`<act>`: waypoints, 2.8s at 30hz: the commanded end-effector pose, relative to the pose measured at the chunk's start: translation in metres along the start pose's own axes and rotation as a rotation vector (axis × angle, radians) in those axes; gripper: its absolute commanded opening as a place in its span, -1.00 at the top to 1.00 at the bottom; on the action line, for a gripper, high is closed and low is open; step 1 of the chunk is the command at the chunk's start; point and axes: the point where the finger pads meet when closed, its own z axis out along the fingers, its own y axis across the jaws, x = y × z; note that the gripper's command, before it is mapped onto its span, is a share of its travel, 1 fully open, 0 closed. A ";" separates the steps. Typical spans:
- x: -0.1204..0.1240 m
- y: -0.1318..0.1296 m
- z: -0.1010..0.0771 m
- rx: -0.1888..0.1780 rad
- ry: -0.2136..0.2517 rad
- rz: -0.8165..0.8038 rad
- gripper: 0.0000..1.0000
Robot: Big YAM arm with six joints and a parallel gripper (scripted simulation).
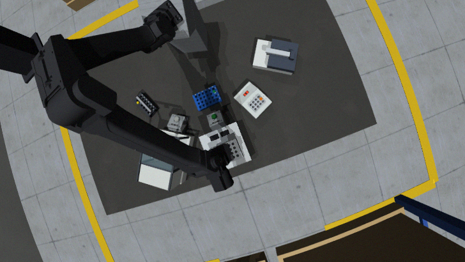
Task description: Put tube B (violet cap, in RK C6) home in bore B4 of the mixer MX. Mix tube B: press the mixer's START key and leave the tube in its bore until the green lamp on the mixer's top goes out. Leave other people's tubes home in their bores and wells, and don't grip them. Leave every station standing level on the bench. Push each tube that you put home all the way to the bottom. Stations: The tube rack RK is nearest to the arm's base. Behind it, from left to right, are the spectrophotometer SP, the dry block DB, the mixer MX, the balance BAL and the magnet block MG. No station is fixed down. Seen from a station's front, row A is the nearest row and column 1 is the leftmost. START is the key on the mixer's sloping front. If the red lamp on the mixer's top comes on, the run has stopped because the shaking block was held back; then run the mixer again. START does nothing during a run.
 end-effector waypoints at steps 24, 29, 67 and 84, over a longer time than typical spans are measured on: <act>-0.015 -0.001 -0.008 -0.001 -0.034 0.005 0.82; -0.015 -0.001 -0.008 -0.001 -0.034 0.005 0.82; -0.014 -0.001 -0.008 -0.001 -0.034 0.005 0.82; -0.013 -0.001 -0.008 -0.001 -0.034 0.005 0.82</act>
